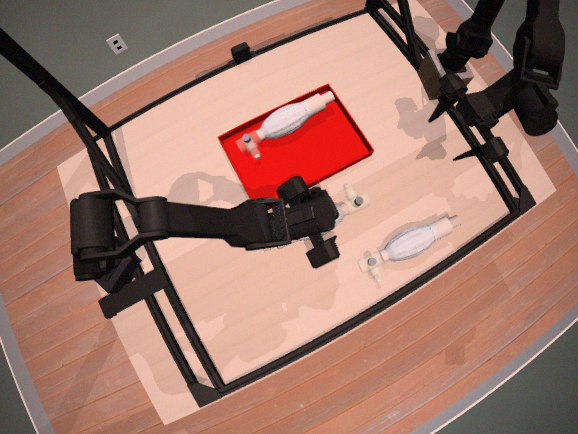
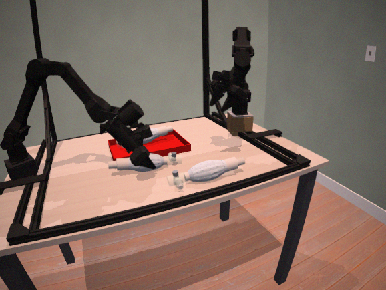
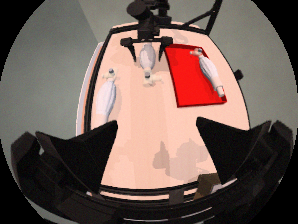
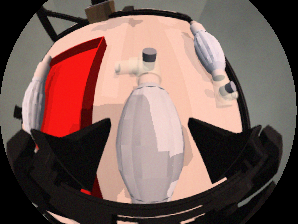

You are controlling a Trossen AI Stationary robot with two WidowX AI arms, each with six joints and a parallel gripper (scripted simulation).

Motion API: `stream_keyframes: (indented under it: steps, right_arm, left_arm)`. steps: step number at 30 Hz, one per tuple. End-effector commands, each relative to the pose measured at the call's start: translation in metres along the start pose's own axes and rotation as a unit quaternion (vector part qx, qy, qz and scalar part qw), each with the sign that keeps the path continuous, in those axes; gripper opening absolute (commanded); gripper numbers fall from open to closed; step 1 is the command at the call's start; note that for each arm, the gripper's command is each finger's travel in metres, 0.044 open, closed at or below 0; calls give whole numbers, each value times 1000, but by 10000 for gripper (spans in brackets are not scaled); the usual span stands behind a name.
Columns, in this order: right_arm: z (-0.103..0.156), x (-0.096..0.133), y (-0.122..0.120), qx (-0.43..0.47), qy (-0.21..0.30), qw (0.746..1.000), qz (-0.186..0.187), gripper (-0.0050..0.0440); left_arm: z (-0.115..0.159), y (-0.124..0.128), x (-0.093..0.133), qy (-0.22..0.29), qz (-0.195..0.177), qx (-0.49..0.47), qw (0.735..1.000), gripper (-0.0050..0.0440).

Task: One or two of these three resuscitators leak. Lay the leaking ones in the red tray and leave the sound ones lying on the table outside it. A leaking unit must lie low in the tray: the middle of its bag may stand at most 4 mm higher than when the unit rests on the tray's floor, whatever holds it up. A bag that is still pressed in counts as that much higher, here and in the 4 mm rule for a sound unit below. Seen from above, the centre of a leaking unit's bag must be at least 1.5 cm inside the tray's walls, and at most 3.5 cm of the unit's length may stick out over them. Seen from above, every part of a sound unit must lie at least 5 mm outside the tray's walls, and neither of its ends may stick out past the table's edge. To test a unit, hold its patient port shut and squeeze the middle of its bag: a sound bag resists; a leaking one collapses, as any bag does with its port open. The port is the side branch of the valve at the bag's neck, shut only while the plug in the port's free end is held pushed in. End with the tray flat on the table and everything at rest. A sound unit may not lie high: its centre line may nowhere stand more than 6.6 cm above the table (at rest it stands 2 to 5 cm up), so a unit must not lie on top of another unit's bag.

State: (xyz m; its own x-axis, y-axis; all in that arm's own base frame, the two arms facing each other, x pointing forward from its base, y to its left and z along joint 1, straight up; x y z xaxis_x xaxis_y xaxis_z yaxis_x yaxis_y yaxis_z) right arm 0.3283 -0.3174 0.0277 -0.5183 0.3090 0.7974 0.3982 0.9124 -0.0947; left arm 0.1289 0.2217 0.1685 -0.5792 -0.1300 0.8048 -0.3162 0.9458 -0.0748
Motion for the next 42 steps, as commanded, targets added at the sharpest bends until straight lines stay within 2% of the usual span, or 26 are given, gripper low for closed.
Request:
stream_keyframes:
  steps: [1, 11, 12, 15, 28, 34, 39, 42]
  right_arm:
    - [1, -1, 1, 1, 1, 1000, -1, 440]
    - [1, -1, 1, 1, 1, 1000, -1, 440]
    - [-41, 55, -6, 1, 1, 1000, -1, 440]
    - [-52, 70, -7, 1, 1, 1000, -1, 440]
    - [-53, 71, -7, 1, 1, 1000, -1, 440]
    - [-22, 147, -20, 2, 2, 1000, -1, 440]
    - [12, 202, -17, 2, 2, 1000, -1, 440]
    - [12, 202, -17, 2, 2, 1000, -1, 440]
  left_arm:
    - [1, 0, 0, 1, 0, 1, 1000, 440]
    - [1, 0, 0, 1, 0, 1, 1000, 440]
    - [1, 0, -1, 1, 1, 2, 1000, 440]
    - [1, 0, -1, 1, 1, 2, 1000, 440]
    - [1, 0, -1, 1, 1, 2, 1000, 440]
    - [1, 0, -1, 0, 0, 1, 1000, 440]
    - [1, 0, -1, 0, 0, 1, 1000, 440]
    - [1, 0, -1, 0, 0, 1, 1000, 440]
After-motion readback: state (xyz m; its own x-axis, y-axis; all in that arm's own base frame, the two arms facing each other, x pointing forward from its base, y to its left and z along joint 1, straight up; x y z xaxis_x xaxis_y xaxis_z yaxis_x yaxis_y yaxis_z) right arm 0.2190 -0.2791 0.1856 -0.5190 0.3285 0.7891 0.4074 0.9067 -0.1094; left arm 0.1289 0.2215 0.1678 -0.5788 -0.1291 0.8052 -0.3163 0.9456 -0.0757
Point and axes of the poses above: on each arm, the point midway between the two fingers, 35 mm back from their tips, its own x axis back along the fingers, its own y axis across the jaws, z = x × y, the point moved 6 cm from there along x, back along the fingers, and after that the axes turned 8 degrees about x, right-handed, at the moved point
